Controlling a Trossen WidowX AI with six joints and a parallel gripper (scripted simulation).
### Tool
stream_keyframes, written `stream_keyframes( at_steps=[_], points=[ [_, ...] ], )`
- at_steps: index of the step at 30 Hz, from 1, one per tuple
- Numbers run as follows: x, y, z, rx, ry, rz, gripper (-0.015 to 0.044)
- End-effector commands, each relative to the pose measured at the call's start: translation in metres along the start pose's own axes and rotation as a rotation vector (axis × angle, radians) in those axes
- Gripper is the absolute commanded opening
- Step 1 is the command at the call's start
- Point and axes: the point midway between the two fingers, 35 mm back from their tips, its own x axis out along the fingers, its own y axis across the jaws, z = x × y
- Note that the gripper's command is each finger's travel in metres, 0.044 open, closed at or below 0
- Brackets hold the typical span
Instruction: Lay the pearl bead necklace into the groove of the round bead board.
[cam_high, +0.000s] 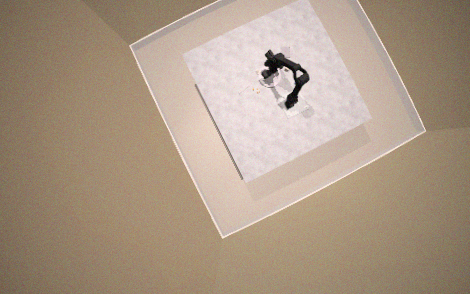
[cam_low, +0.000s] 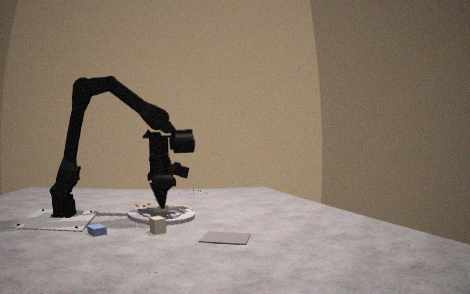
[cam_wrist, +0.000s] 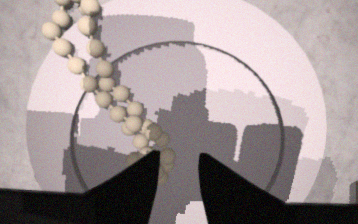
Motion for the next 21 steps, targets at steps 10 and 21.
stream_keyframes(
  at_steps=[10, 21],
  points=[
    [-0.01, 0.0, -0.002, -0.003, 0.016, -0.001, 0.044],
    [-0.015, 0.0, -0.002, -0.004, 0.022, -0.001, 0.044]
  ],
)
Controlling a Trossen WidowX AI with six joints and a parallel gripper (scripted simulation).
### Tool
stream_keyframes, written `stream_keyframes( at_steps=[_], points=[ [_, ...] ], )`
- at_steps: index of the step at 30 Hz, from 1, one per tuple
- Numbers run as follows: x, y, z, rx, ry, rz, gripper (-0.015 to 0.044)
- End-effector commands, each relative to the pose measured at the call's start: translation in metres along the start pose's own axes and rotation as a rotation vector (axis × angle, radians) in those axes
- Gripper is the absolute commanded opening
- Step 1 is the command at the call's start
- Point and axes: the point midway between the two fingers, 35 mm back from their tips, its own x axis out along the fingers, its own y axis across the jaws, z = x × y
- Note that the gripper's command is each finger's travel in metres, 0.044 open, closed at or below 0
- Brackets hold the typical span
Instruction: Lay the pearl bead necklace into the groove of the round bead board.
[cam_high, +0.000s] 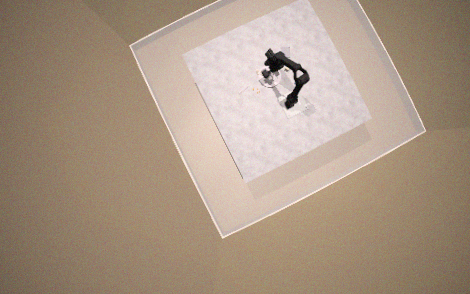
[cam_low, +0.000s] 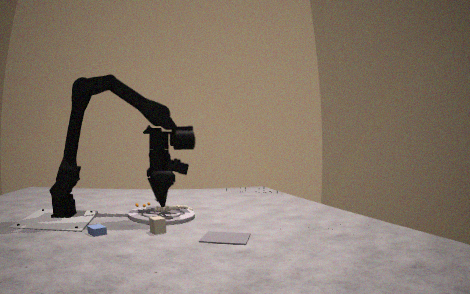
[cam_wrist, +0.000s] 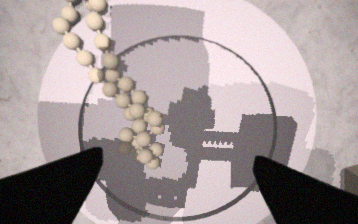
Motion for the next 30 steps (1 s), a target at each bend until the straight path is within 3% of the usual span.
stream_keyframes(
  at_steps=[1, 17, 29, 30],
  points=[
    [-0.002, 0.0, 0.0, -0.002, 0.001, -0.001, 0.044],
    [-0.002, 0.0, 0.0, -0.002, 0.001, -0.001, 0.044],
    [-0.016, 0.047, 0.066, -0.097, -0.006, 0.004, 0.0125],
    [-0.016, 0.051, 0.07, -0.105, -0.006, 0.004, 0.012]
  ],
)
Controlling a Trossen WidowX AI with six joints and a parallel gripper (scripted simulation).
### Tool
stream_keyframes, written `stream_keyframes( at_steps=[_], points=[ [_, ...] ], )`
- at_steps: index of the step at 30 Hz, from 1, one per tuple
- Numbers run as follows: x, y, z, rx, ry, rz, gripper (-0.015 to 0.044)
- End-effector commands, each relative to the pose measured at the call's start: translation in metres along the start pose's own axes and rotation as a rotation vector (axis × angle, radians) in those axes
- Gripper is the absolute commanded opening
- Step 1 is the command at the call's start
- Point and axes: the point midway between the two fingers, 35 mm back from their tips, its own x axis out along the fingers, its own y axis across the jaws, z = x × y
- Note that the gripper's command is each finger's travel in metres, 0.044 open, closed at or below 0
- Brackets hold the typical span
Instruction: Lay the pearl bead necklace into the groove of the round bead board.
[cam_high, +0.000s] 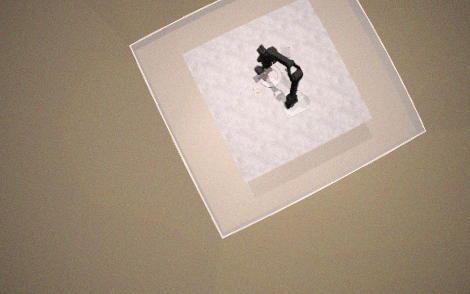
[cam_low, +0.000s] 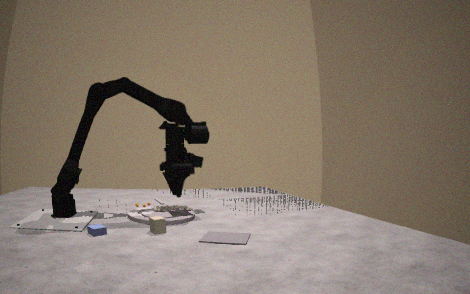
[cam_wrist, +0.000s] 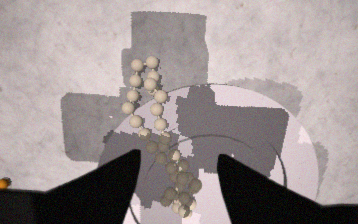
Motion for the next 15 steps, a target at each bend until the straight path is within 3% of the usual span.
stream_keyframes(
  at_steps=[1, 10, 15],
  points=[
    [0.001, 0.017, 0.019, -0.03, 0.011, 0.002, 0.012],
    [0.017, 0.018, 0.02, -0.032, 0.011, 0.002, 0.012],
    [0.01, 0.017, 0.02, -0.033, 0.0, 0.002, 0.012]
  ],
)
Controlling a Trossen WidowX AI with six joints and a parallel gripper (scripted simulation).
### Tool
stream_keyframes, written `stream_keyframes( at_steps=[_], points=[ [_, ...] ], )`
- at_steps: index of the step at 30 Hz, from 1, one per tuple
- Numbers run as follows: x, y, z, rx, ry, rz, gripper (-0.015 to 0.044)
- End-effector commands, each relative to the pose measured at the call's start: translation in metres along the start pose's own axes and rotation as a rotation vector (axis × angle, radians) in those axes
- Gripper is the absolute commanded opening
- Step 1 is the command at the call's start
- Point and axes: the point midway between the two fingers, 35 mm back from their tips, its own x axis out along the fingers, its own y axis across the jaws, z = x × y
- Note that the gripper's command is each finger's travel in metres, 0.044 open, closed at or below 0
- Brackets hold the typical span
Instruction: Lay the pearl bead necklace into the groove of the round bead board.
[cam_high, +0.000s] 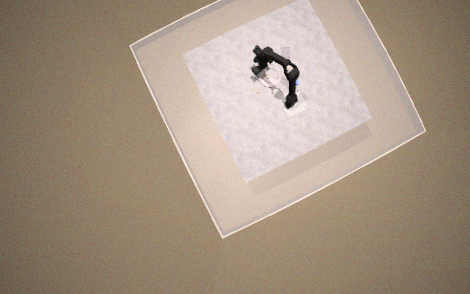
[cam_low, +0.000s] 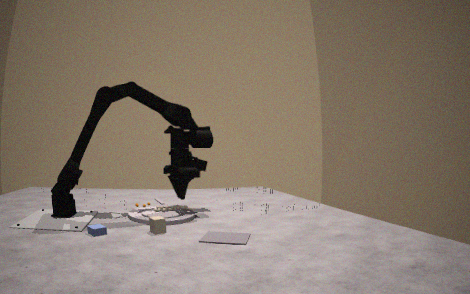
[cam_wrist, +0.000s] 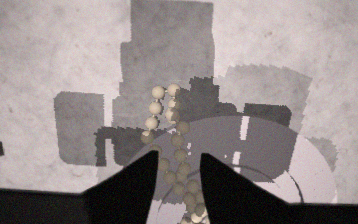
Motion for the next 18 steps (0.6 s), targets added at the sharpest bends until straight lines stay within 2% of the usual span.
stream_keyframes(
  at_steps=[1, 18],
  points=[
    [0.0, 0.0, 0.0, 0.001, -0.003, 0.0, 0.012],
    [0.027, 0.001, 0.0, 0.002, 0.006, 0.001, 0.012]
  ],
)
